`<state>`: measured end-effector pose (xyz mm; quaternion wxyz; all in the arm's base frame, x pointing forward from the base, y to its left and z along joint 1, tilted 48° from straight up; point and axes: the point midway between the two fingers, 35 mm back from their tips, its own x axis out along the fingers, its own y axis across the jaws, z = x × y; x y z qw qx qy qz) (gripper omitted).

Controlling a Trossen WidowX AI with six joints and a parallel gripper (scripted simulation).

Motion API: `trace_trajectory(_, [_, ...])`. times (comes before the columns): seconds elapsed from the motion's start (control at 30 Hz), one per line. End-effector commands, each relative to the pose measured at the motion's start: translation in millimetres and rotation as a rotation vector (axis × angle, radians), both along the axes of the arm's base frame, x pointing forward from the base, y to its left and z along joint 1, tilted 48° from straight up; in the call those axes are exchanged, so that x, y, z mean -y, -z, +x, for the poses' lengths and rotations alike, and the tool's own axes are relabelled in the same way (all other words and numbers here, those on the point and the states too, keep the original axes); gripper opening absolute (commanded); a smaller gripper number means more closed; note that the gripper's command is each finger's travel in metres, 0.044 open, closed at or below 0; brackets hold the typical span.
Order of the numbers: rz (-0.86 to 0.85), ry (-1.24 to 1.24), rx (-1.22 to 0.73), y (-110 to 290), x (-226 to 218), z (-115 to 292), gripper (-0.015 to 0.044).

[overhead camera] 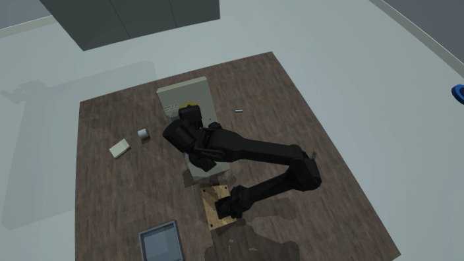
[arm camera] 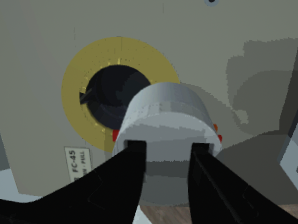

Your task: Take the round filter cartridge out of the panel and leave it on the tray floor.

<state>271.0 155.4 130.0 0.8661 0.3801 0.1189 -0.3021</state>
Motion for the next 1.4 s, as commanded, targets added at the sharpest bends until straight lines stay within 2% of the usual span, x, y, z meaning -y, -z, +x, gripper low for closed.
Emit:
trace_trajectory(0.0, [0.007,0.003,0.014,3.8,6.9,-5.3,0.0])
trace_trajectory(0.4, [0.007,0.003,0.014,25.5,31.5,-24.2,0.0])
trace_trajectory(0.53, [-0.001,0.0,-0.001,24.3,27.6,-21.6,0.0097])
trace_trajectory(0.9, [0.007,0.003,0.014,25.9,31.9,-24.5,0.0097])
trace_trajectory(1.17, [0.007,0.003,0.014,-15.1,-13.3,11.6,0.0097])
trace_trajectory(1.3, [0.007,0.003,0.014,-19.3,-17.6,15.3,0.0097])
trace_trajectory(1.37, [0.009,0.003,0.015,-23.1,-22.1,15.9,0.015])
